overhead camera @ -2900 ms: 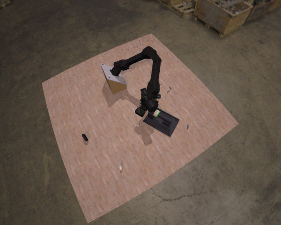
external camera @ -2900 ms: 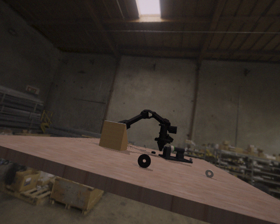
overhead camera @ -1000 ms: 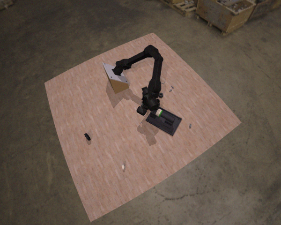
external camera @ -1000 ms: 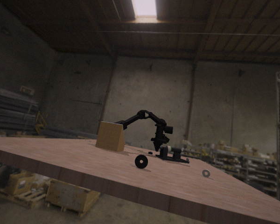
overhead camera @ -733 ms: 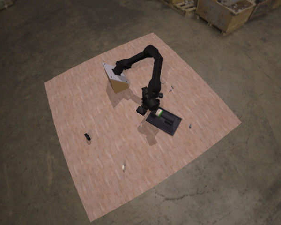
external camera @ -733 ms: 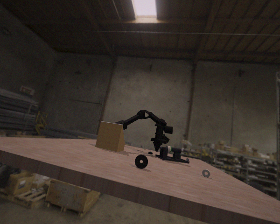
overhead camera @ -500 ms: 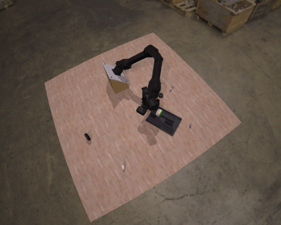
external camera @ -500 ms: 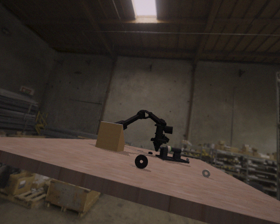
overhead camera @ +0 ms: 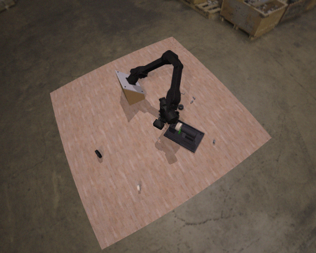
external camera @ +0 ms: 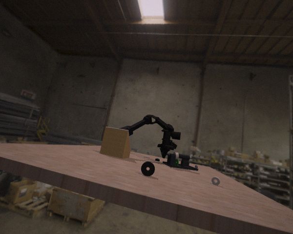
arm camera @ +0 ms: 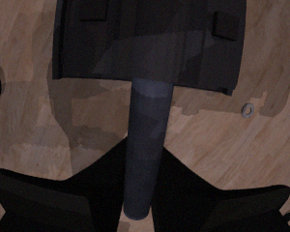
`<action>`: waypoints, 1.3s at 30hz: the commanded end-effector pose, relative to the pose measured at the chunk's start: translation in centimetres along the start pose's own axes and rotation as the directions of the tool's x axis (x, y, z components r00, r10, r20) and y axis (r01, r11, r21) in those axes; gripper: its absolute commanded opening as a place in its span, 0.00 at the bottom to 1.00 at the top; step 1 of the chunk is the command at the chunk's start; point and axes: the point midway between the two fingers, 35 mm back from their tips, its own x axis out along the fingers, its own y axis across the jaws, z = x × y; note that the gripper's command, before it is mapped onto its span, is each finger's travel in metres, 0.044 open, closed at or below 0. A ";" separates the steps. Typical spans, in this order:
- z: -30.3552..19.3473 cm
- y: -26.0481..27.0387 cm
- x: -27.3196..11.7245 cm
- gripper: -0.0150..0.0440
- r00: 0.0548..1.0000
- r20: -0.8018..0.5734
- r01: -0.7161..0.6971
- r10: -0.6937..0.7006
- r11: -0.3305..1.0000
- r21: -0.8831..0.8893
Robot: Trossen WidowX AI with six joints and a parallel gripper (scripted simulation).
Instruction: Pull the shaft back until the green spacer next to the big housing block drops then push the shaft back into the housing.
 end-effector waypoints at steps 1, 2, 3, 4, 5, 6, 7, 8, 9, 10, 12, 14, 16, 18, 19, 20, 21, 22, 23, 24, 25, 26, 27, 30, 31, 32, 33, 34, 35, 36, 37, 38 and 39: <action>0.0 0.0 0.0 0.25 1.000 0.000 0.000 0.000 1.000 0.000; 0.0 0.0 0.0 0.25 1.000 0.000 0.000 0.000 1.000 0.000; 0.0 0.0 0.0 0.25 1.000 0.000 0.000 0.000 1.000 0.000; 0.0 0.0 0.0 0.25 1.000 0.000 0.000 0.000 1.000 0.000; 0.0 0.0 0.0 0.25 1.000 0.000 0.000 0.000 1.000 0.000; 0.0 0.0 0.0 0.25 1.000 0.000 0.000 0.000 1.000 0.000; 0.0 0.0 0.0 0.25 1.000 0.000 0.000 0.000 1.000 0.000; 0.0 0.0 0.0 0.25 1.000 0.000 0.000 0.000 1.000 0.000; 0.0 0.0 0.0 0.25 1.000 0.000 0.000 0.000 1.000 0.000; 0.0 0.0 0.0 0.25 1.000 0.000 0.000 0.000 1.000 0.000; 0.0 0.0 0.0 0.25 1.000 0.000 0.001 -0.001 1.000 -0.007; 0.0 0.0 0.0 0.25 1.000 0.000 0.001 -0.001 1.000 -0.007; 0.1 0.0 0.0 0.25 1.000 0.000 0.001 -0.001 1.000 -0.007; 0.2 0.0 0.0 0.25 1.000 0.000 0.001 -0.001 1.000 -0.007; 0.2 0.0 0.0 0.25 1.000 0.000 0.001 -0.001 1.000 -0.007; 0.2 0.0 0.0 0.25 1.000 0.000 0.001 -0.001 1.000 -0.007; 0.2 0.0 0.0 0.25 1.000 0.000 0.001 -0.001 1.000 -0.007; 0.3 0.0 0.0 0.25 1.000 0.000 0.001 -0.001 1.000 -0.007; 0.3 0.0 0.0 0.25 1.000 0.000 0.001 -0.001 1.000 -0.007; 0.3 0.0 0.0 0.25 1.000 0.000 0.001 -0.001 1.000 -0.007; 0.4 0.0 0.0 0.25 1.000 0.000 0.001 -0.001 1.000 -0.007; 0.4 0.0 0.0 0.25 1.000 0.000 0.001 -0.001 1.000 -0.007; 0.4 0.0 0.0 0.25 1.000 0.000 0.001 -0.001 1.000 -0.007; 0.5 0.0 0.0 0.25 1.000 0.000 0.001 -0.001 1.000 -0.007; 0.5 0.0 0.0 0.25 1.000 0.000 0.001 -0.001 1.000 -0.007; 0.6 0.0 0.0 0.25 1.000 0.000 0.001 -0.001 1.000 -0.007; 0.6 0.0 0.0 0.25 1.000 0.000 0.001 -0.001 1.000 -0.007; 0.6 0.0 0.0 0.25 1.000 0.000 0.001 -0.001 1.000 -0.007; 0.6 0.0 0.0 0.25 1.000 0.001 0.001 -0.001 1.000 -0.008; 0.7 0.0 0.0 0.25 1.000 0.001 0.001 -0.001 1.000 -0.008; 0.7 0.0 0.0 0.25 1.000 0.001 0.001 -0.001 1.000 -0.008; 0.7 0.0 0.0 0.25 1.000 0.001 0.001 -0.001 1.000 -0.008; 0.8 0.0 0.0 0.25 1.000 0.001 0.001 -0.001 1.000 -0.008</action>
